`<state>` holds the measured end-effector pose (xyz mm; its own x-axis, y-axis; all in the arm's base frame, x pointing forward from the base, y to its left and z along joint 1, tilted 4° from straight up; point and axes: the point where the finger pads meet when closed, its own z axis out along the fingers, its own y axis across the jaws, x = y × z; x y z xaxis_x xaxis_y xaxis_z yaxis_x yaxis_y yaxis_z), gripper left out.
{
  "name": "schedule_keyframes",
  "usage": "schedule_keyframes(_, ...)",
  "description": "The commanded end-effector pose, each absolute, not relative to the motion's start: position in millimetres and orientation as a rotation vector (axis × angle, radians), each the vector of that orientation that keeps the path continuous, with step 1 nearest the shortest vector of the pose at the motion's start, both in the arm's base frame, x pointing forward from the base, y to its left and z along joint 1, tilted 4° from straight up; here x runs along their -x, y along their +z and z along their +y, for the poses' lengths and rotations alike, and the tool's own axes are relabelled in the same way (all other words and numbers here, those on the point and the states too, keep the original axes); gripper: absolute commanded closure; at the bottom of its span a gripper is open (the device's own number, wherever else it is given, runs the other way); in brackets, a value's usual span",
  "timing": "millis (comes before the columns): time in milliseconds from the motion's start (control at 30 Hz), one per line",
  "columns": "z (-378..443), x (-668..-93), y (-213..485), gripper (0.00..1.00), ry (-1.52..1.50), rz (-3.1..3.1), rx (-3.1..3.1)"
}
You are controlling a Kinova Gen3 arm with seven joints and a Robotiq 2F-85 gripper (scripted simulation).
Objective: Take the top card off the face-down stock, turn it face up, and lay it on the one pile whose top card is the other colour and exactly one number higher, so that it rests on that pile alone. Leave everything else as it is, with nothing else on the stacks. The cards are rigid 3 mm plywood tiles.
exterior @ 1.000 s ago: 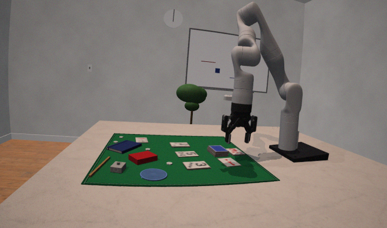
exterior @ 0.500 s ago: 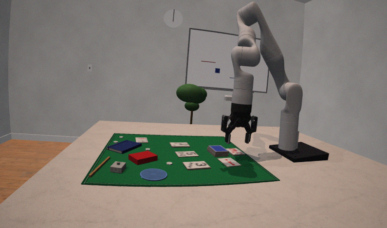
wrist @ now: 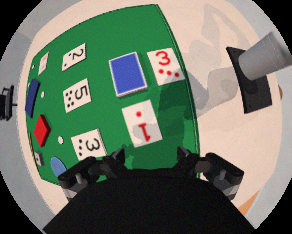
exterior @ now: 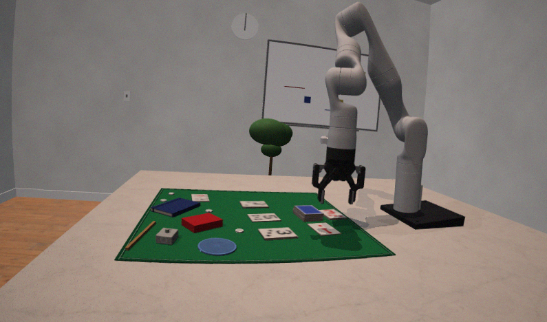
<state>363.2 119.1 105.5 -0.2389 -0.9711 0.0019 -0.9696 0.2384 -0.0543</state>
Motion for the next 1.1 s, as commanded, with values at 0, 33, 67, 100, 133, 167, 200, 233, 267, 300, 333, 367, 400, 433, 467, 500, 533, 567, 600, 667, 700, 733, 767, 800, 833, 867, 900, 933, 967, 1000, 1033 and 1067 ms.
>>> schedule_keyframes(0, 119, -362, 105, 0.15, -0.068, 2.491, 1.861)
schedule_keyframes(33, 119, -362, 104, 0.15, -0.066, 2.517, 1.828)
schedule_keyframes(67, 119, -362, 104, 0.15, -0.066, 2.517, 1.828)
schedule_keyframes(100, 119, -362, 104, 0.15, -0.066, 2.517, 1.828)
schedule_keyframes(133, 119, -361, 104, 0.15, -0.064, 2.543, 1.793)
schedule_keyframes(167, 118, -361, 103, 0.15, -0.061, 2.57, 1.756)
schedule_keyframes(200, 118, -360, 103, 0.15, -0.059, 2.598, 1.717)
schedule_keyframes(233, 117, -360, 102, 0.15, -0.057, 2.626, 1.677)
schedule_keyframes(267, 117, -359, 102, 0.15, -0.054, 2.654, 1.634)
schedule_keyframes(300, 116, -359, 101, 0.15, -0.052, 2.683, 1.589)
schedule_keyframes(333, 116, -359, 100, 0.15, -0.05, 2.711, 1.542)
schedule_keyframes(367, 115, -358, 100, 0.15, -0.048, 2.74, 1.493)
schedule_keyframes(400, 115, -358, 99, 0.15, -0.046, 2.768, 1.443)
schedule_keyframes(433, 114, -357, 98, 0.15, -0.044, 2.796, 1.39)
schedule_keyframes(467, 114, -357, 98, 0.15, -0.042, 2.824, 1.335)
schedule_keyframes(500, 113, -356, 97, 0.15, -0.04, 2.852, 1.279)
schedule_keyframes(533, 113, -356, 97, 0.15, -0.038, 2.878, 1.22)
schedule_keyframes(567, 112, -356, 96, 0.15, -0.037, 2.904, 1.16)
schedule_keyframes(600, 112, -355, 95, 0.15, -0.035, 2.93, 1.098)
schedule_keyframes(667, 112, -355, 95, 0.15, -0.035, 2.93, 1.098)
schedule_keyframes(700, 111, -355, 95, 0.15, -0.034, 2.954, 1.034)
schedule_keyframes(733, 110, -354, 94, 0.15, -0.032, 2.977, 0.969)
schedule_keyframes(767, 110, -354, 94, 0.15, -0.031, 2.999, 0.902)
schedule_keyframes(800, 109, -354, 93, 0.15, -0.03, 3.019, 0.833)
schedule_keyframes(833, 109, -354, 92, 0.15, -0.029, 3.038, 0.763)
schedule_keyframes(867, 108, -353, 92, 0.15, -0.028, 3.056, 0.692)
schedule_keyframes(900, 107, -353, 91, 0.15, -0.027, 3.072, 0.62)
schedule_keyframes(933, 107, -353, 91, 0.15, -0.026, 3.086, 0.547)
schedule_keyframes(967, 106, -353, 90, 0.15, -0.025, 3.099, 0.472)
schedule_keyframes(1000, 105, -353, 90, 0.15, -0.025, 3.11, 0.397)
schedule_keyframes(1033, 105, -353, 90, 0.15, -0.024, 3.118, 0.321)
schedule_keyframes(1067, 104, -353, 89, 0.15, -0.023, 3.125, 0.245)
